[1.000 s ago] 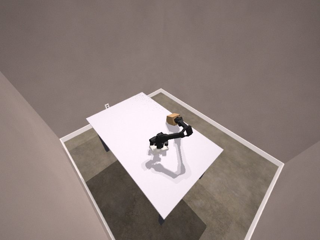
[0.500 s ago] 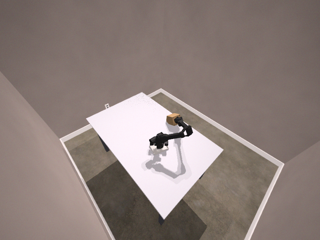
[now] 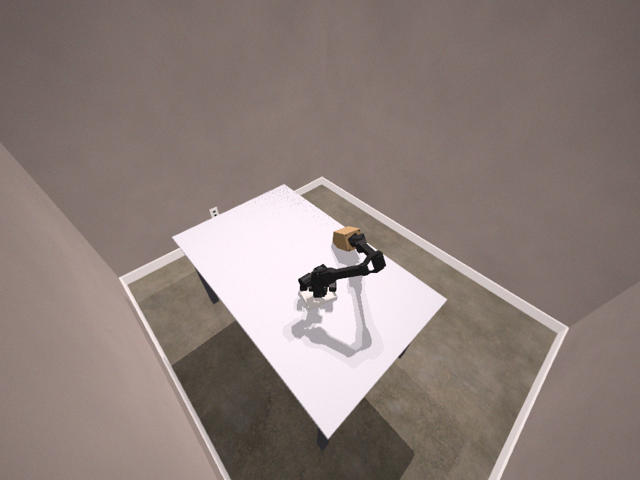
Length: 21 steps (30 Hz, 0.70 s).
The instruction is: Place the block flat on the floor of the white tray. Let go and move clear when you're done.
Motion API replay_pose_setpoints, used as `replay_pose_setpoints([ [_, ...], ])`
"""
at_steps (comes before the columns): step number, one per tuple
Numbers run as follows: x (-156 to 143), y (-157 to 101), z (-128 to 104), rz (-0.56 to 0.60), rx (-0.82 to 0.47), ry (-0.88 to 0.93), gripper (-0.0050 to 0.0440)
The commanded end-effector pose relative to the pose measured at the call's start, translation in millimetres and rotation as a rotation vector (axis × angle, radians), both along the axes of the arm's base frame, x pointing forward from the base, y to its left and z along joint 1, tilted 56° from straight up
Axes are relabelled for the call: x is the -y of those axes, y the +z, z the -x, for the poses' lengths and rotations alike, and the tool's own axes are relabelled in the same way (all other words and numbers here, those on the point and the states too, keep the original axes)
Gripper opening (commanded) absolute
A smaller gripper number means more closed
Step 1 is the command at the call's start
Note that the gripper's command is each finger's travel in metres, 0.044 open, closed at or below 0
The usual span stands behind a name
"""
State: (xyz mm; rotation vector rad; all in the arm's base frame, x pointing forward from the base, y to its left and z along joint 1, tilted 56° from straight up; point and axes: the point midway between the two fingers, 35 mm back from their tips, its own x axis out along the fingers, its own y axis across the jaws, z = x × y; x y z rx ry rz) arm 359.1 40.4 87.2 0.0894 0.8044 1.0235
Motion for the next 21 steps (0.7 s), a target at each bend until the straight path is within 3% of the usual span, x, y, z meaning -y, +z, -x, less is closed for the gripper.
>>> replay_pose_setpoints([
  [1, 1.2, 4.3, -1.5, 0.006, 0.014, -0.004, 0.0000],
  [11, 1.2, 4.3, -1.5, 0.006, 0.014, -0.004, 0.0000],
  [12, 1.2, 4.3, -1.5, 0.006, 0.014, -0.004, 0.0212],
  [21, 1.2, 4.3, -1.5, 0.006, 0.014, -0.004, 0.0212],
])
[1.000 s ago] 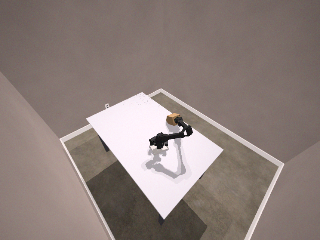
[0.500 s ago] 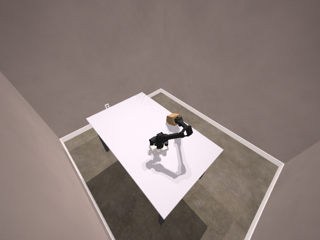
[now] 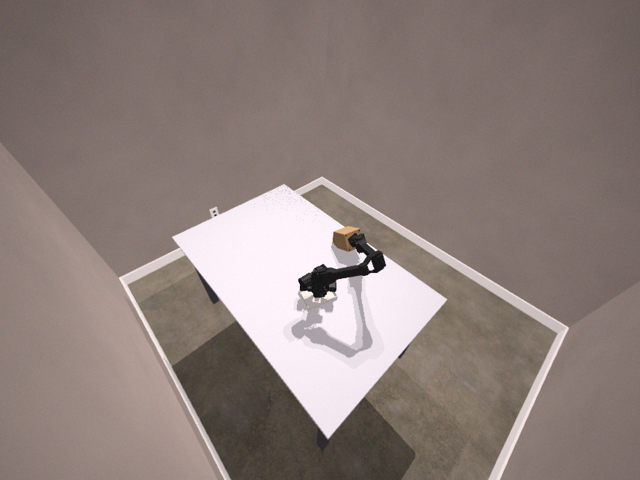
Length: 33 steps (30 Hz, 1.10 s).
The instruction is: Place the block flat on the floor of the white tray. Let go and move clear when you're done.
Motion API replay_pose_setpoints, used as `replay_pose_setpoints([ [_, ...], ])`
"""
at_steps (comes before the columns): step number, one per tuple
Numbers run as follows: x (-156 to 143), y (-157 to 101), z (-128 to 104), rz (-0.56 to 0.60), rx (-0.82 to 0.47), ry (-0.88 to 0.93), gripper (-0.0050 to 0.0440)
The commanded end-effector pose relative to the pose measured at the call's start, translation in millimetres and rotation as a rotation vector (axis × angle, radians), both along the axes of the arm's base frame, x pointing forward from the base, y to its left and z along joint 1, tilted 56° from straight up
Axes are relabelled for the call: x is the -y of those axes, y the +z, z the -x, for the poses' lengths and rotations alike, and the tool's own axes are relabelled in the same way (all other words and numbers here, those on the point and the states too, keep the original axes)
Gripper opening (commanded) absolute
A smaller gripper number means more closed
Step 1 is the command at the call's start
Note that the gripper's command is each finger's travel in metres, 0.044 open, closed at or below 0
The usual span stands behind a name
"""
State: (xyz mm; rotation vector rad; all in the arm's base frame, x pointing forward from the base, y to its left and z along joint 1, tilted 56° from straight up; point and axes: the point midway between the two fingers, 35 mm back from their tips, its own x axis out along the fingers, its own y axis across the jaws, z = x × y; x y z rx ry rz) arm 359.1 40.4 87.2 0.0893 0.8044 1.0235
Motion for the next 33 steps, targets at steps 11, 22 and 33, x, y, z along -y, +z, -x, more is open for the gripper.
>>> replay_pose_setpoints([
  [11, 1.2, 4.3, -1.5, 0.006, 0.014, -0.004, 0.0212],
  [22, 1.2, 4.3, -1.5, 0.006, 0.014, -0.004, 0.0212],
  [33, 6.4, 8.0, 0.3, 0.006, 0.014, -0.004, 0.0212],
])
